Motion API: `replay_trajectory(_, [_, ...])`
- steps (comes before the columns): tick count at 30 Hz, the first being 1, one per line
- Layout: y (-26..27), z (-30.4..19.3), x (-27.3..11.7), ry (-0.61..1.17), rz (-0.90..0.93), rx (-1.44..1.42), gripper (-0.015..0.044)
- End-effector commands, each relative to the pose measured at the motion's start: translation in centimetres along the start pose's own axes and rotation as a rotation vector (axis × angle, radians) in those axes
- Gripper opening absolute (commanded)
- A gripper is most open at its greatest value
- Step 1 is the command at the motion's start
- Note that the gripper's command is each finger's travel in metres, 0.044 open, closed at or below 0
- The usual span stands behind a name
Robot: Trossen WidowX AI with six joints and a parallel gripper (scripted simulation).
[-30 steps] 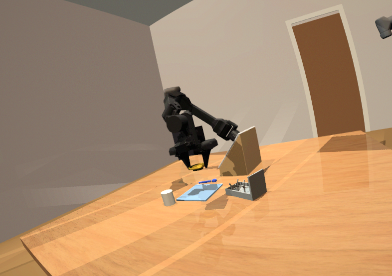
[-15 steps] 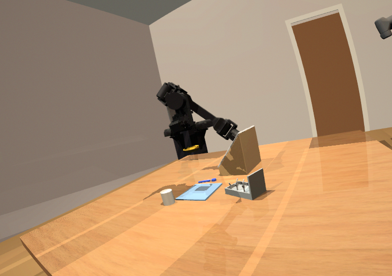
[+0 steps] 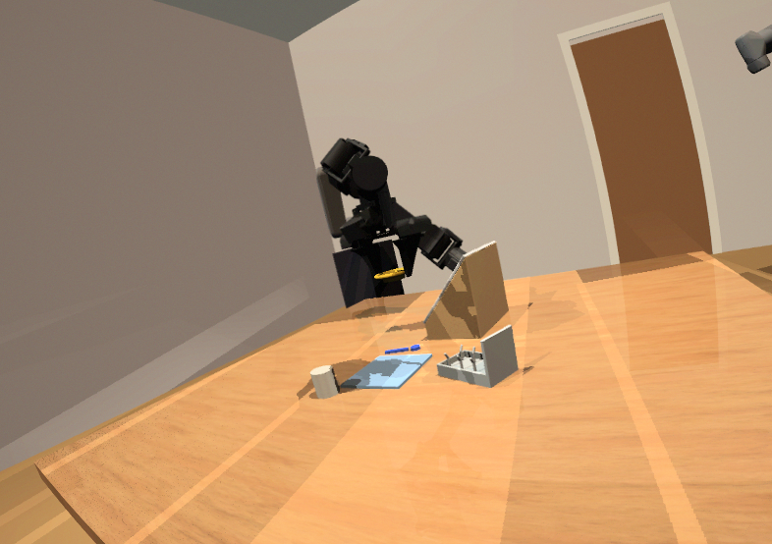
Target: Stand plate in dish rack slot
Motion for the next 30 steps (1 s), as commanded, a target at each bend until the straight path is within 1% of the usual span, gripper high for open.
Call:
replay_trajectory(1, [2.3, -2.1, 0.2, 0.006, -0.004, 0.131, 0.0000])
replay_trajectory(5, [3.9, -3.5, 0.3, 0.006, -0.007, 0.238, 0.0000])
replay_trajectory(12, [4.0, -3.6, 0.3, 0.008, -0.006, 0.240, 0.0000])
replay_trajectory(20, [4.2, -4.0, 2.5, 0.131, 0.056, 0.105, 0.0000])
replay_trajectory(30, [4.6, -4.6, 5.1, 0.262, 0.188, -0.075, 0.0000])
Point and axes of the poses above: the point midway between the two fingers, 35 mm back from their tips, its own x axis out along the fingers, its own y axis across the jaws, z = x × y, the point moved 1 cm from there along -x, back along the fingers, and after that the axes turned 12 degrees about x, right-handed, at the moved point
